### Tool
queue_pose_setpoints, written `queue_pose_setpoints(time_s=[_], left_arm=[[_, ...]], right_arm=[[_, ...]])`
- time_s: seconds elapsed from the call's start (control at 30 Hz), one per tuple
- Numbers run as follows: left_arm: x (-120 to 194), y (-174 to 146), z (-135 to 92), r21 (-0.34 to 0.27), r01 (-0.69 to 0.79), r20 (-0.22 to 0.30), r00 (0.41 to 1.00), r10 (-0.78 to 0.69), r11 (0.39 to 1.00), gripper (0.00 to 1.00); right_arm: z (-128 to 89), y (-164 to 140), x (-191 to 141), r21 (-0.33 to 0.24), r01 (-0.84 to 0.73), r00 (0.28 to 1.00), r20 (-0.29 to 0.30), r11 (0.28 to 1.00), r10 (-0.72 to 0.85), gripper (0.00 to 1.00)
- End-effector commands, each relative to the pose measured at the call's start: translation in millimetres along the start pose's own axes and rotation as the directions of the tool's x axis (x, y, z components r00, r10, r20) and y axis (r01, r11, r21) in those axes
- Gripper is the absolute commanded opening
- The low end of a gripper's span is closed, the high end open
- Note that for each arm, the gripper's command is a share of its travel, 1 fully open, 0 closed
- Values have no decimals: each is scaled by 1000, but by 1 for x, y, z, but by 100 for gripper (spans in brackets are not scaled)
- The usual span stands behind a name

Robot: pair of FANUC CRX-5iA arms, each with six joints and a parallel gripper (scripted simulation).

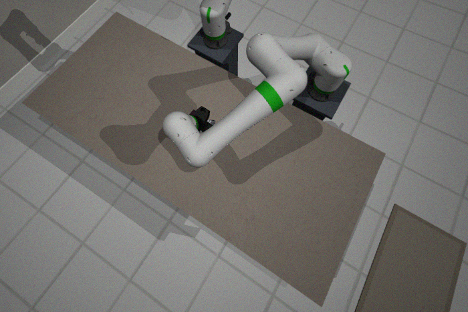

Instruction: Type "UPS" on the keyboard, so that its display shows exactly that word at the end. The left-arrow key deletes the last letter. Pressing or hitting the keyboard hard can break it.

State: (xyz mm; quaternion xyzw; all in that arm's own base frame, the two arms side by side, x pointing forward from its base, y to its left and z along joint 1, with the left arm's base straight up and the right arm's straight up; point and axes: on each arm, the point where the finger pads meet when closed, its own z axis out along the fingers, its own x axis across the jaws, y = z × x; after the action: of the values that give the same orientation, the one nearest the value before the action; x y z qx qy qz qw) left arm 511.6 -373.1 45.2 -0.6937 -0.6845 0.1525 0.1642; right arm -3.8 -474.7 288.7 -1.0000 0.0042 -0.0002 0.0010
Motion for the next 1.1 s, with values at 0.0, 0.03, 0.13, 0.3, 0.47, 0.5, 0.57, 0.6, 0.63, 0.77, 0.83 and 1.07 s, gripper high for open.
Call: queue_pose_setpoints(time_s=[0.0,0.03,0.13,0.3,0.47,0.5,0.57,0.6,0.63,0.77,0.83,1.07], left_arm=[[9,-1,-2,-17,0,16,1000,1,1000,0],[9,-1,-2,-17,0,16,1000,1,1000,0],[9,-1,-1,-17,0,16,1000,1,1000,0],[8,1,1,-17,0,16,1000,1,1000,0],[8,2,4,-17,0,16,1000,1,1000,0],[8,2,4,-17,0,16,1000,1,1000,0],[8,2,4,-17,0,16,1000,1,1000,0],[8,2,4,-17,0,16,1000,1,1000,0],[8,2,4,-17,0,16,1000,1,1000,0],[8,2,5,-17,0,16,1000,1,1000,0],[8,2,5,-17,0,16,1000,1,1000,0],[8,2,5,-17,0,16,1000,1,1000,0]], right_arm=[[-1,0,0,-2,0,1000,0,1000,0,100],[-1,0,0,-2,0,1000,0,1000,0,100],[-1,0,0,-2,0,1000,0,1000,0,100],[-1,0,0,-2,0,1000,0,1000,0,100],[-1,0,0,-2,0,1000,0,1000,0,100],[-1,0,0,-2,0,1000,0,1000,0,100],[-1,0,0,-2,0,1000,0,1000,0,100],[-1,0,0,-2,0,1000,0,1000,0,100],[-1,0,0,-2,0,1000,0,1000,0,100],[-1,0,0,-2,0,1000,0,1000,0,100],[-1,0,0,-2,0,1000,0,1000,0,100],[-1,0,0,-2,0,1000,0,1000,0,100]])
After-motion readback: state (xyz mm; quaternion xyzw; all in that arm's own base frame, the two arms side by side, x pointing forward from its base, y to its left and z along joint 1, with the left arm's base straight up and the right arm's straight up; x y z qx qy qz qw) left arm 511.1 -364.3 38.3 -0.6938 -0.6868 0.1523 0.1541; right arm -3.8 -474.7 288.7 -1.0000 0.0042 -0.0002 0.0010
